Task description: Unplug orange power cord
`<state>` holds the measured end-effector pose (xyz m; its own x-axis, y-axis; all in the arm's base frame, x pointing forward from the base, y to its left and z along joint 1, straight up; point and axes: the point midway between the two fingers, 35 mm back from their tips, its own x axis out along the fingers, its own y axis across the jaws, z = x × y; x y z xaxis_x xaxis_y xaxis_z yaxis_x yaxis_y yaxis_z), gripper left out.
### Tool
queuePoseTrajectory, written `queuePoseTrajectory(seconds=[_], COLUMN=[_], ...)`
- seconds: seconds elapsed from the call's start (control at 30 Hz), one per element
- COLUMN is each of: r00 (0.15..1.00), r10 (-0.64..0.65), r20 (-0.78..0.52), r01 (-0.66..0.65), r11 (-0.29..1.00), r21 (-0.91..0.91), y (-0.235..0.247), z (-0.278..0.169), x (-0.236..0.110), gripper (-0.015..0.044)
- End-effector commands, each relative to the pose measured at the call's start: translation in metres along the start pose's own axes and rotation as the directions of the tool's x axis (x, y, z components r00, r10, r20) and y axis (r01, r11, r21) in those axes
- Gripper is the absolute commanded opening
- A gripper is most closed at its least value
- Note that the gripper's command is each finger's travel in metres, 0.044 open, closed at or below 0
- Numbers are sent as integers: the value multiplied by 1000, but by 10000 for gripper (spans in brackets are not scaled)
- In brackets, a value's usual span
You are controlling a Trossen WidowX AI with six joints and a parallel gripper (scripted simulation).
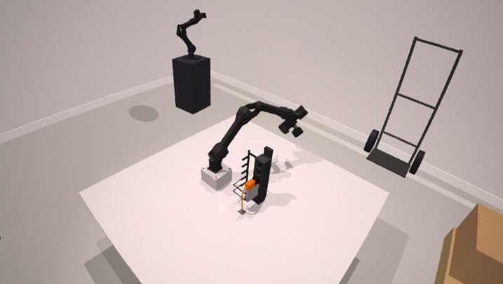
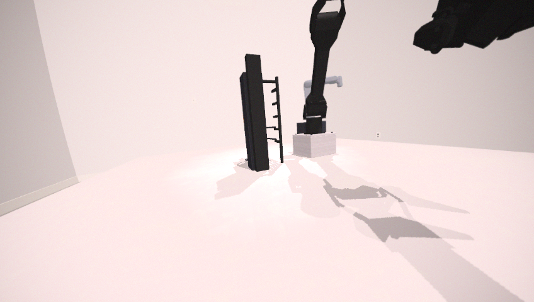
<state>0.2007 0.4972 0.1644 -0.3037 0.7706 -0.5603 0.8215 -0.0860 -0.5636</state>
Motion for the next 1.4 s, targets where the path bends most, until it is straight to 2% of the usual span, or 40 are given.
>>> queuePoseTrajectory(seconds=[0.0, 0.1, 0.2, 0.27, 0.43, 0.6, 0.83, 1.03, 1.2, 1.37], r00=[1000, 997, 982, 974, 947, 919, 873, 828, 788, 747], r10=[5, 75, 185, 224, 320, 394, 487, 559, 610, 653], r20=[-1, -17, -31, -33, -26, -11, 16, 49, 84, 125], r01=[-5, -68, -131, -138, -111, -34, 137, 324, 481, 614], r11=[1000, 966, 798, 705, 402, 106, -276, -548, -695, -750], r21=[16, 248, 588, 696, 909, 994, 951, 771, 535, 246], y=[2, 28, 67, 81, 111, 134, 163, 183, 197, 206], z=[0, 0, 3, 6, 18, 31, 53, 77, 99, 124], x=[-2, -25, -63, -78, -117, -150, -196, -237, -270, -303], gripper=[374, 295, 216, 164, 160, 160, 160, 160, 160, 160])
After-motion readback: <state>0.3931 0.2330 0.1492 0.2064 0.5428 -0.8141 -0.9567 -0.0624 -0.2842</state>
